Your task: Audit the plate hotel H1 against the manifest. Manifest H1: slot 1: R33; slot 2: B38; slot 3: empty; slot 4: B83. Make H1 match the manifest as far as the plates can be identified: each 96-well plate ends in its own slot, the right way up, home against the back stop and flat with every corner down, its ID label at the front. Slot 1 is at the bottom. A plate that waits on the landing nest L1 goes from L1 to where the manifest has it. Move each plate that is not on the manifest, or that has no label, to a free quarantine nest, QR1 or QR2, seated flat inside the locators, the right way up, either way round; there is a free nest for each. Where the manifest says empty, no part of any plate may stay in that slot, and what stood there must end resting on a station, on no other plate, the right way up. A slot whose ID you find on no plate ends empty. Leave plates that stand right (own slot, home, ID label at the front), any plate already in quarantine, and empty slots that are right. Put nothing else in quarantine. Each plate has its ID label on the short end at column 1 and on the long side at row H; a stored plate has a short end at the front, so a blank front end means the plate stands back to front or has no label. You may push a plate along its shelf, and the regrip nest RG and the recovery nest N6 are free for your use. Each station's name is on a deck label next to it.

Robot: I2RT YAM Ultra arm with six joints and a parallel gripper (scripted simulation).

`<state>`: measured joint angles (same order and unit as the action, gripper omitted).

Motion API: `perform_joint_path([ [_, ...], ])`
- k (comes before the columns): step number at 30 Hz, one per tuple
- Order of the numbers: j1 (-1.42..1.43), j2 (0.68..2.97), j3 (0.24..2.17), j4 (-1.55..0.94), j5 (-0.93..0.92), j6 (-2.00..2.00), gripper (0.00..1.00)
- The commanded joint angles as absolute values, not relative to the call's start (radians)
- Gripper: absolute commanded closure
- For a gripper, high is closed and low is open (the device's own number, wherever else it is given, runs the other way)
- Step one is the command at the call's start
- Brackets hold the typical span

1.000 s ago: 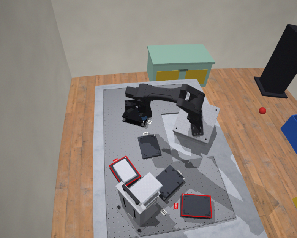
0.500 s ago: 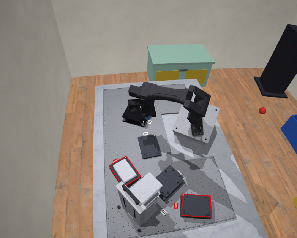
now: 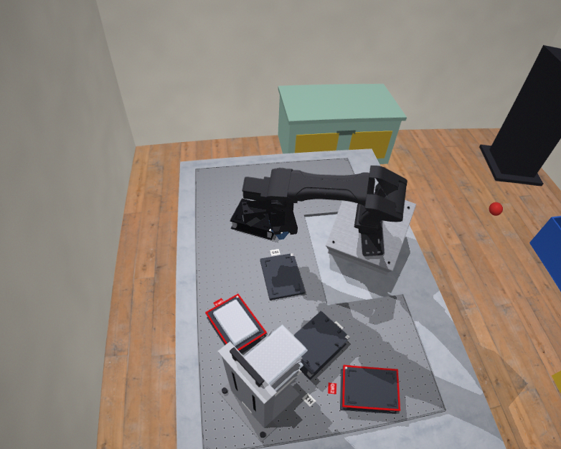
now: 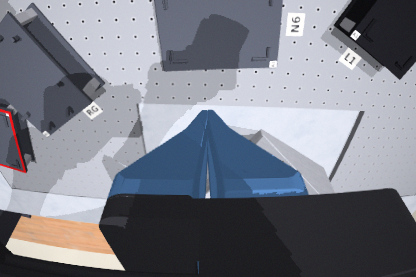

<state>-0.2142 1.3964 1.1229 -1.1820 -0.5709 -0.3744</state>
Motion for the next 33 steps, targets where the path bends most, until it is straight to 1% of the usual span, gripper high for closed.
perform_joint_path([
  [1, -0.206, 1.361, 1.155, -1.189, -0.561, -0.327, 1.00],
  [4, -0.170, 1.344, 1.159, -1.186, -0.556, -0.286, 1.00],
  [6, -0.157, 1.308, 1.090, -1.143, -0.581, -0.276, 1.00],
  [22, -0.039, 1.059, 0.913, -0.938, -0.638, -0.162, 1.00],
  [33, 0.102, 0.871, 0.781, -0.740, -0.606, -0.026, 1.00],
])
